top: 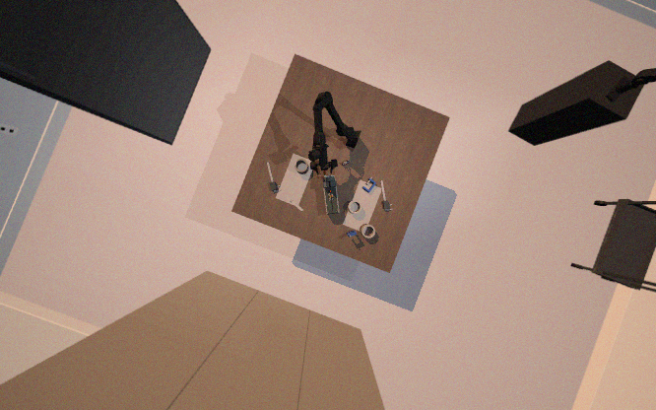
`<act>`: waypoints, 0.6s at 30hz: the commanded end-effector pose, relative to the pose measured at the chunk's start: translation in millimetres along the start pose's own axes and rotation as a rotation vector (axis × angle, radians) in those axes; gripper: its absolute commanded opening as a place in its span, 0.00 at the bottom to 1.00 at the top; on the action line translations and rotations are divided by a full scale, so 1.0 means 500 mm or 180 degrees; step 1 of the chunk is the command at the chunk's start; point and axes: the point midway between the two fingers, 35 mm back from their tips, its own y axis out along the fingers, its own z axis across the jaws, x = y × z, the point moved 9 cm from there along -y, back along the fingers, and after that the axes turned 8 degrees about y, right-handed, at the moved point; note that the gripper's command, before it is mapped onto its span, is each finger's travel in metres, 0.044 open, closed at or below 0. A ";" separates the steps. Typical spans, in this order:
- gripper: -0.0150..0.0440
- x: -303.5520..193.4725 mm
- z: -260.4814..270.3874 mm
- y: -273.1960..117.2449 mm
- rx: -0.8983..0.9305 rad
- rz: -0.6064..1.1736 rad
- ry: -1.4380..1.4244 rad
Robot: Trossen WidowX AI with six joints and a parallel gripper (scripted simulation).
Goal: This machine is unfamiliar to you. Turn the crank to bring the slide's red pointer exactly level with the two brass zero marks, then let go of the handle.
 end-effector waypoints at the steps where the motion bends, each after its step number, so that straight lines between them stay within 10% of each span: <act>1: 1.00 -0.009 0.001 0.008 0.0010 -0.0010 -0.0016; 5: 1.00 -0.015 0.000 0.013 0.0007 -0.0011 -0.0017; 18: 0.42 -0.015 0.000 0.013 0.0007 -0.0011 -0.0017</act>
